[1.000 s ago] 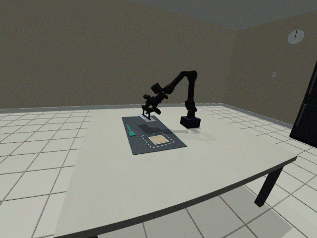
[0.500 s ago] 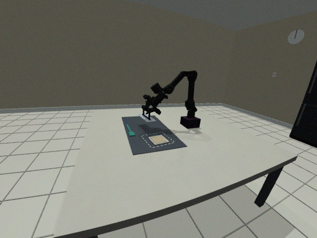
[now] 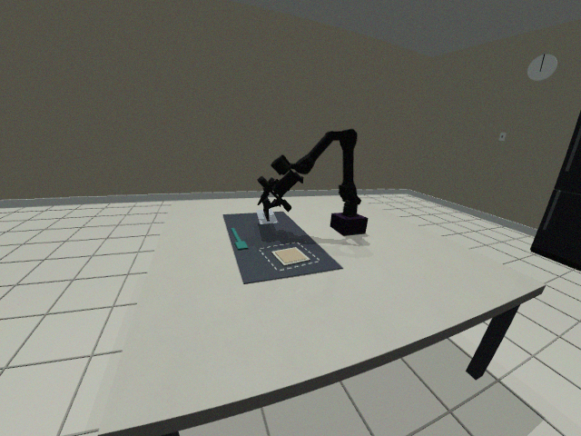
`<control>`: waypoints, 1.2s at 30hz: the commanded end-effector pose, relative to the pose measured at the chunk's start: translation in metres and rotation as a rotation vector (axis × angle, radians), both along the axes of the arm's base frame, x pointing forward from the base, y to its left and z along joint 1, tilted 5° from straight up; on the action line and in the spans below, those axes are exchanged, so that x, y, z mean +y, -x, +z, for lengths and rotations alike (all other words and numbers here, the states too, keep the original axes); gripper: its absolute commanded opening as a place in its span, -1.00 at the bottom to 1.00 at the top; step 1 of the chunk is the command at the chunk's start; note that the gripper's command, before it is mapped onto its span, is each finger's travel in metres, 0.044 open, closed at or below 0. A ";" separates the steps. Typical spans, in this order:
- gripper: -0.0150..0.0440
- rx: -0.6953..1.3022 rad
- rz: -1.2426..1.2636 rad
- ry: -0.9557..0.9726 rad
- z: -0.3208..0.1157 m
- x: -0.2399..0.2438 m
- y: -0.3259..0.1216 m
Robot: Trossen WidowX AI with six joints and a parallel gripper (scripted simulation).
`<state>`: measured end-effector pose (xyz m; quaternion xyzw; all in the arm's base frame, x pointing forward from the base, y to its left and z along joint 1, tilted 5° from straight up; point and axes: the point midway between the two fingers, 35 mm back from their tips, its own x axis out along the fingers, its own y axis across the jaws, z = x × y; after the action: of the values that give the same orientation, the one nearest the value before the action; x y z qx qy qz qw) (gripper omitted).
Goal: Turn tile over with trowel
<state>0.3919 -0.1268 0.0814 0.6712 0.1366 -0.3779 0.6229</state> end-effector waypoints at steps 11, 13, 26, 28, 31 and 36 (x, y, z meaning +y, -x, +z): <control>-0.49 -0.024 -0.456 0.008 -0.004 -0.081 0.013; -0.49 -0.029 -0.518 0.012 -0.005 -0.091 0.017; -0.49 -0.107 -0.932 0.052 -0.010 -0.155 0.048; -0.49 -0.125 -0.994 0.063 -0.011 -0.164 0.053; -0.49 -0.146 -1.063 0.076 -0.011 -0.173 0.060; -0.49 -0.147 -1.068 0.077 -0.011 -0.174 0.061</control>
<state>0.3299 -0.2963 0.0633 0.6502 -0.2634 -0.6031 0.3797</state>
